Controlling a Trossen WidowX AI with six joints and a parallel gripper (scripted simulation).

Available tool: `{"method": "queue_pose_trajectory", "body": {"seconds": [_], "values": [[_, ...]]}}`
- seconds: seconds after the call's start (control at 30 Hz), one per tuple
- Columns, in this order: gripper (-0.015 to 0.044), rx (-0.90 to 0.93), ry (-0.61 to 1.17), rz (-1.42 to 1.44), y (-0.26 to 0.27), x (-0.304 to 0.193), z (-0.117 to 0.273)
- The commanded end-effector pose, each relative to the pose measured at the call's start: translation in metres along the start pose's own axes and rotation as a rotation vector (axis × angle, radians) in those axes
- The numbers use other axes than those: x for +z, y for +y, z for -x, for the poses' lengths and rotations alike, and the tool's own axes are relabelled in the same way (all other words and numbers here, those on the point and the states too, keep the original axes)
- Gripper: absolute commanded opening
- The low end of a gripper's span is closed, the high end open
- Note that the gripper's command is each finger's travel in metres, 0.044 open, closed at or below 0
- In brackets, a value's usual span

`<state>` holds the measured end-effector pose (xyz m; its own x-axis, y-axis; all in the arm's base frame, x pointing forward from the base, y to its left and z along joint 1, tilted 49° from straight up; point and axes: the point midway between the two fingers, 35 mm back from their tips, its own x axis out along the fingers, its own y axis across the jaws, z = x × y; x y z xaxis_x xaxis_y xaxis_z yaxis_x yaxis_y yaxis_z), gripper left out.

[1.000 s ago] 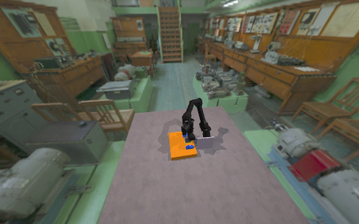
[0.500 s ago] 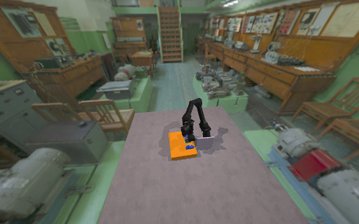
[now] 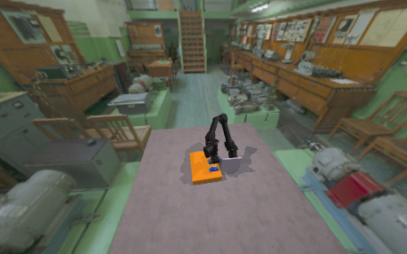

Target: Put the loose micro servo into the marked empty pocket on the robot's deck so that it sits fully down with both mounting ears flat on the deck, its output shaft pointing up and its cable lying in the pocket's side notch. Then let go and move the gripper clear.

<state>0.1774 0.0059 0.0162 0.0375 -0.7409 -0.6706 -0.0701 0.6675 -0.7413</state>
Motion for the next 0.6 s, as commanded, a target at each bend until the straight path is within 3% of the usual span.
{"method": "queue_pose_trajectory", "body": {"seconds": [0.0,0.57], "values": [[0.0,-0.004,-0.002,0.007,0.0,0.0,-0.004],[0.0,-0.004,-0.002,0.007,-0.001,0.0,-0.021]]}}
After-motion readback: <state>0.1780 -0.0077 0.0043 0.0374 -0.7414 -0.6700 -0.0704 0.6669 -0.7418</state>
